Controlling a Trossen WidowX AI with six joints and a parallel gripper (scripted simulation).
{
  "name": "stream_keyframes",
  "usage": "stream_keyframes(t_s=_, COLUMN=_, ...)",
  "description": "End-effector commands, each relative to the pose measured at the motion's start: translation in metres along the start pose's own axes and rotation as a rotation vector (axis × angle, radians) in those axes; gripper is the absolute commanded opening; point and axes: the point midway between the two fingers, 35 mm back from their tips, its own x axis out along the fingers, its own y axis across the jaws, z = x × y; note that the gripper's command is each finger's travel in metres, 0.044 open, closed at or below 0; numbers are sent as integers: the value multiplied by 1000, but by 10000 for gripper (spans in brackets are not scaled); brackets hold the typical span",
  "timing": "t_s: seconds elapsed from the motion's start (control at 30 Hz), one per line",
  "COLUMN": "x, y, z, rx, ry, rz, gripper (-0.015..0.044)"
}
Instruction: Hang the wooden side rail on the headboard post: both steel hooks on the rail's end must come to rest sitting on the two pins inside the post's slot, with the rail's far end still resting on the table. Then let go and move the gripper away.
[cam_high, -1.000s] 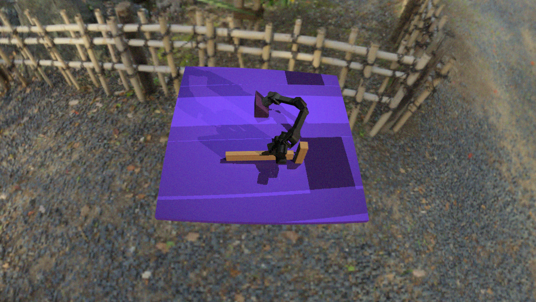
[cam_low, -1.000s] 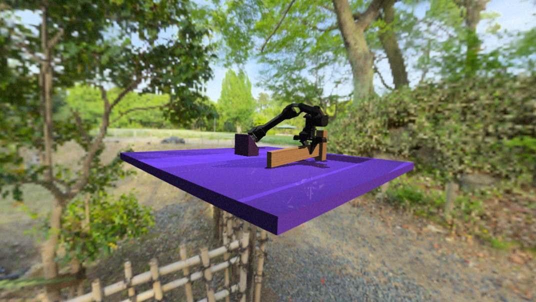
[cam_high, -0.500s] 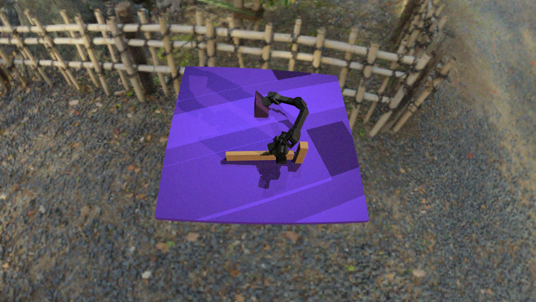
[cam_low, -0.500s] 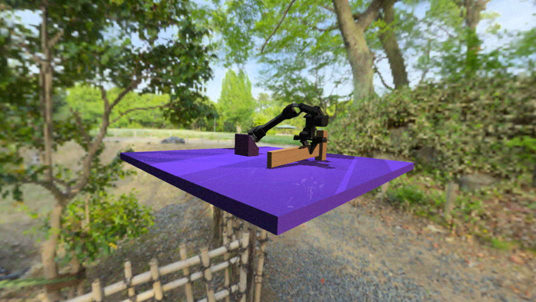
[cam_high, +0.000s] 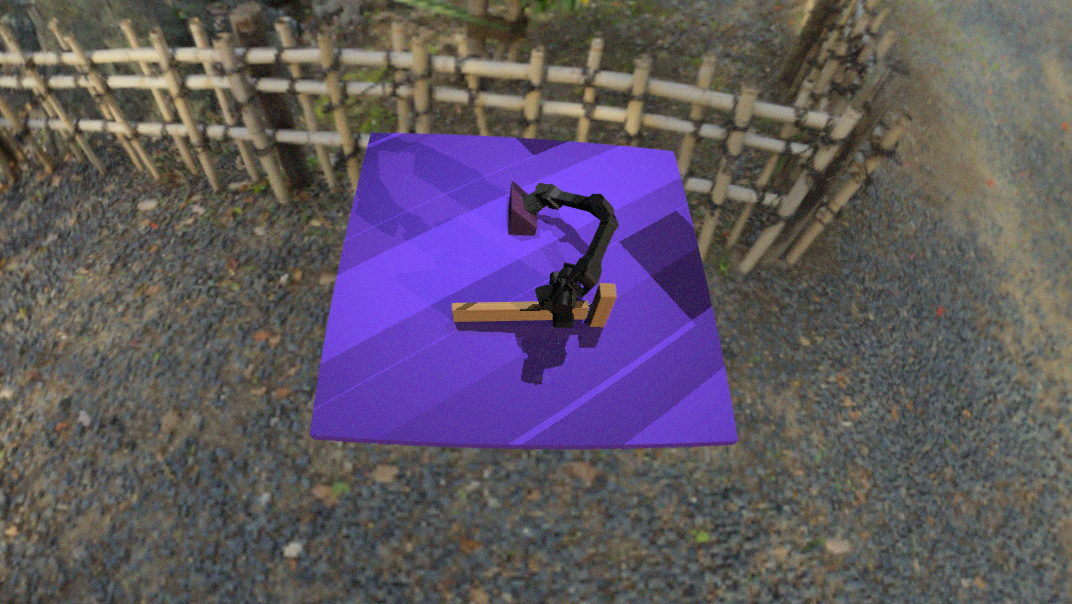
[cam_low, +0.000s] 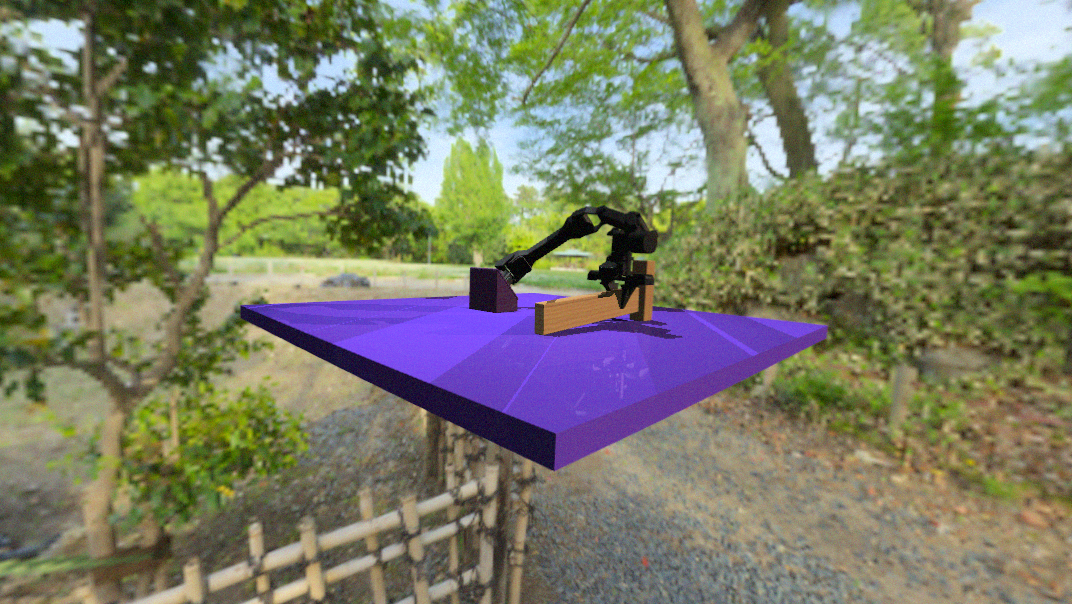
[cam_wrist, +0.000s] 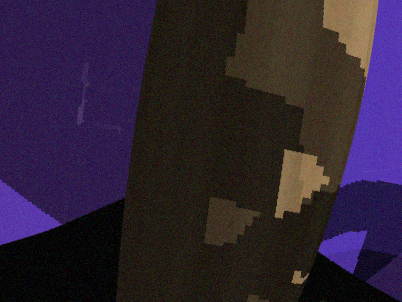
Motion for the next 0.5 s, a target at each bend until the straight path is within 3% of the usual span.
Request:
stream_keyframes(t_s=0.0, x=-7, y=1, z=0, rx=5, ry=-1, rz=17, gripper=0)
stream_keyframes(t_s=0.47, x=-6, y=1, z=-2, rx=5, ry=-1, rz=17, gripper=0)
